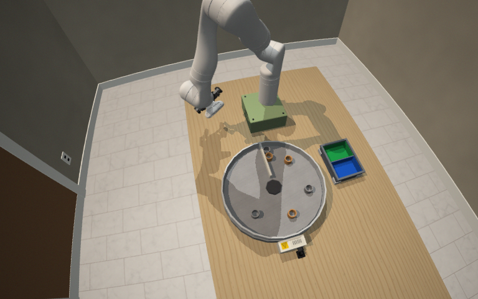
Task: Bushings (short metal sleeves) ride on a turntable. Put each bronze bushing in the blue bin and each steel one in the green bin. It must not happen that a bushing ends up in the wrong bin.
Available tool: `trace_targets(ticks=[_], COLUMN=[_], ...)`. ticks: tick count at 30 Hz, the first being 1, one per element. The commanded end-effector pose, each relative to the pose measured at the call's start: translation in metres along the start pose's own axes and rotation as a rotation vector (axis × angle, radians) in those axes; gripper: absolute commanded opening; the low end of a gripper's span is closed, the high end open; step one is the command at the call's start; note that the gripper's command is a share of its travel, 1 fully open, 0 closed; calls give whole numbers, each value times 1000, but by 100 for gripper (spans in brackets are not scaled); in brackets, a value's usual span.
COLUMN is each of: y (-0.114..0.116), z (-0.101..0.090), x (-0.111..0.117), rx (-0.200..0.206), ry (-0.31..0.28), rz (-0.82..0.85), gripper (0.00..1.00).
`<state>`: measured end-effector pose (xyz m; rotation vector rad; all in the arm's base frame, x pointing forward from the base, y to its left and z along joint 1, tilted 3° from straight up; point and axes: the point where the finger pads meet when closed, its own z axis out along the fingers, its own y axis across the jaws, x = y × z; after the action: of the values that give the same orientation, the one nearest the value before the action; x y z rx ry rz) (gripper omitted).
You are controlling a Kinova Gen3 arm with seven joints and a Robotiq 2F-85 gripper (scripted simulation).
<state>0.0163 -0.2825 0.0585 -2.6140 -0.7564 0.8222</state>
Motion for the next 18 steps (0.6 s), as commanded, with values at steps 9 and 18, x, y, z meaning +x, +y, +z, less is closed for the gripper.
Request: trace_targets(ticks=[9, 18], y=[0, 0], z=[0, 0], x=[0, 0], rx=[-1, -1], ry=[0, 0], rz=[1, 1], gripper=[100, 100])
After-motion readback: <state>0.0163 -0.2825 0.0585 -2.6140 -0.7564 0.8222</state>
